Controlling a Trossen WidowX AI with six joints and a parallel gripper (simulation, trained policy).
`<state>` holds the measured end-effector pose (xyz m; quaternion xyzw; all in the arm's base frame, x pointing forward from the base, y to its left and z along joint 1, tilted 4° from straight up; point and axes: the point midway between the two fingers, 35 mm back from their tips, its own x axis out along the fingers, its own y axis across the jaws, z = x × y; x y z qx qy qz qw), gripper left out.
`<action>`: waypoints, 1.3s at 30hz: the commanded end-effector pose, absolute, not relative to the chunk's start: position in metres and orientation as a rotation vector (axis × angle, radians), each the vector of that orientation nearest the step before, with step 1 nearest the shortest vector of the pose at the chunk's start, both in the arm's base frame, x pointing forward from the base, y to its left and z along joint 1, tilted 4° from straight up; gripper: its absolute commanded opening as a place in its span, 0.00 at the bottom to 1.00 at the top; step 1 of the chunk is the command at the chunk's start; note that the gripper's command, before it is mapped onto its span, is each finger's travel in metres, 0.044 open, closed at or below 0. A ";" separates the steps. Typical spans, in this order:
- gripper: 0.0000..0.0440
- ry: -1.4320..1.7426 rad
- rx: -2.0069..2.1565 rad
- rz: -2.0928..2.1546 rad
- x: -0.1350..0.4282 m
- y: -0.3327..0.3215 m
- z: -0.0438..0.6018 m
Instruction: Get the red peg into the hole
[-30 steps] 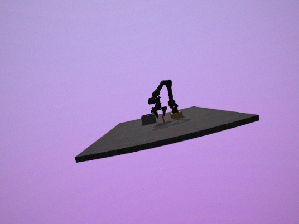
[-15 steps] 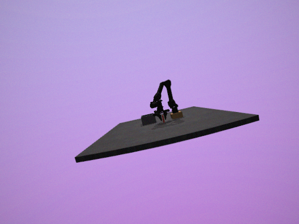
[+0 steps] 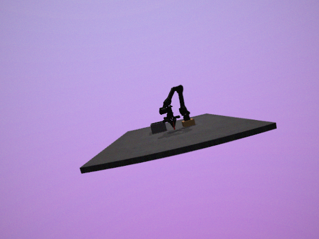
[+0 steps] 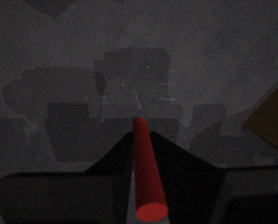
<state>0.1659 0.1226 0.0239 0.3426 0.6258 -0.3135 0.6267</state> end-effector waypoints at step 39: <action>0.00 1.123 0.755 -0.631 0.267 0.043 0.140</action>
